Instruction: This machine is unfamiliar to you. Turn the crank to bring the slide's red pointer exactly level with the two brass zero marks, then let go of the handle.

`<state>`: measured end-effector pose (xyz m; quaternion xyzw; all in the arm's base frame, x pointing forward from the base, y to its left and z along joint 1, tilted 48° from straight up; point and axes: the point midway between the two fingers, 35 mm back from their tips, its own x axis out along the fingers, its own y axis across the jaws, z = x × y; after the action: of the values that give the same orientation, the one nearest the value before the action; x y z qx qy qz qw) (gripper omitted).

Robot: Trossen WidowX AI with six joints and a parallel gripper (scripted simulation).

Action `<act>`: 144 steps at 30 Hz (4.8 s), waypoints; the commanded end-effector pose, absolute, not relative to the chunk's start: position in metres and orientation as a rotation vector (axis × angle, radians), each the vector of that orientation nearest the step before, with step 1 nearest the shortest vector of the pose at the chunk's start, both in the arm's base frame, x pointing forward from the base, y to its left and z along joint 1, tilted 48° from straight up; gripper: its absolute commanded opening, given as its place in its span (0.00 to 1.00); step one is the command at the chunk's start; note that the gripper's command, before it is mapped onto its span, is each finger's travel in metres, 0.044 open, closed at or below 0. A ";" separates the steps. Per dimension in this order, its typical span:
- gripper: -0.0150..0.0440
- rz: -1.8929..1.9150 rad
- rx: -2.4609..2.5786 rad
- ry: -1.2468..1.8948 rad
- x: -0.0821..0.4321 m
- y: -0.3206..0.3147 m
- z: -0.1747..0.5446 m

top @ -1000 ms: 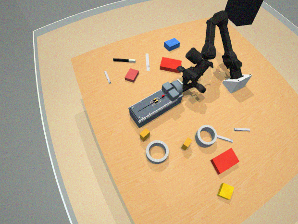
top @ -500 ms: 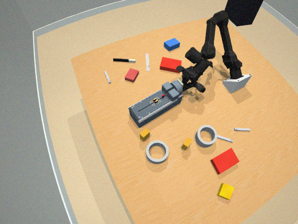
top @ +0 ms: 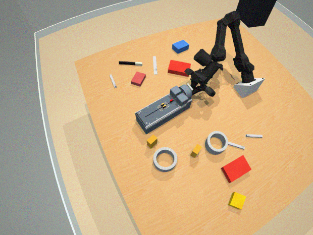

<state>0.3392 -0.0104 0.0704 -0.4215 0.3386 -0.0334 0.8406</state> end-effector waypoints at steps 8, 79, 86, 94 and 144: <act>0.25 -0.097 -0.891 0.706 0.341 -0.016 0.080; 0.25 -0.096 -0.890 0.706 0.337 0.008 0.117; 0.25 -0.096 -0.889 0.707 0.335 0.017 0.118; 0.25 -0.096 -0.889 0.707 0.334 0.023 0.116; 0.25 -0.096 -0.889 0.707 0.333 0.023 0.115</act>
<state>0.3338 0.0216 0.1156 -0.4215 0.3355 -0.0462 0.8412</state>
